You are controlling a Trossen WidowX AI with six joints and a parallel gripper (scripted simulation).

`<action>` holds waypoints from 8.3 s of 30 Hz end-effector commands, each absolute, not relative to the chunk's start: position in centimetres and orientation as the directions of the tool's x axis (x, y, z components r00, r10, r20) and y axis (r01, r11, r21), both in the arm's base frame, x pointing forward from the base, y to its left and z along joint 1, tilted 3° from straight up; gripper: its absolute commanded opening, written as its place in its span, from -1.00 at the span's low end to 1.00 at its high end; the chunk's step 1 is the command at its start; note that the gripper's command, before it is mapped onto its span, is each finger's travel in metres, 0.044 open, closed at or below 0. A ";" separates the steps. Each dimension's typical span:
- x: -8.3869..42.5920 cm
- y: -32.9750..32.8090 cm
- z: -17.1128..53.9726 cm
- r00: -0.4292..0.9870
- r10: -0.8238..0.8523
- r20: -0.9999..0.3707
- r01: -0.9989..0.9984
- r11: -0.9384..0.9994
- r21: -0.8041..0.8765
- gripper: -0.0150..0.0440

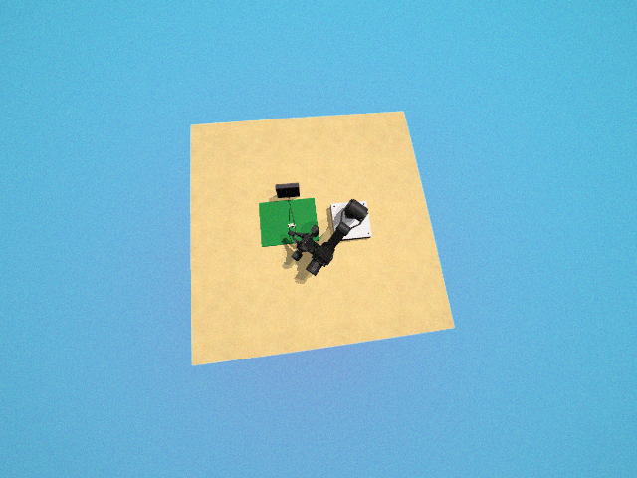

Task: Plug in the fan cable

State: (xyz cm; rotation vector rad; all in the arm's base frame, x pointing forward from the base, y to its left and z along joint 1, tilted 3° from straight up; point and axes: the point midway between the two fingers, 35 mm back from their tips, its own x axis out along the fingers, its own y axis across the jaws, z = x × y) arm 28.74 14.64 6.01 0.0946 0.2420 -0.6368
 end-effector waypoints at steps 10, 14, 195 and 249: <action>28.7 14.9 4.8 0.777 -0.577 -0.252 0.599 0.801 0.015 -0.49; 28.7 14.9 4.5 0.777 -0.577 -0.252 0.599 0.801 0.015 -0.49; 23.1 19.2 3.4 0.774 -0.568 -0.280 0.593 0.805 0.007 -0.02; 22.8 16.2 6.8 0.066 -0.429 -0.901 0.673 0.685 -0.277 1.00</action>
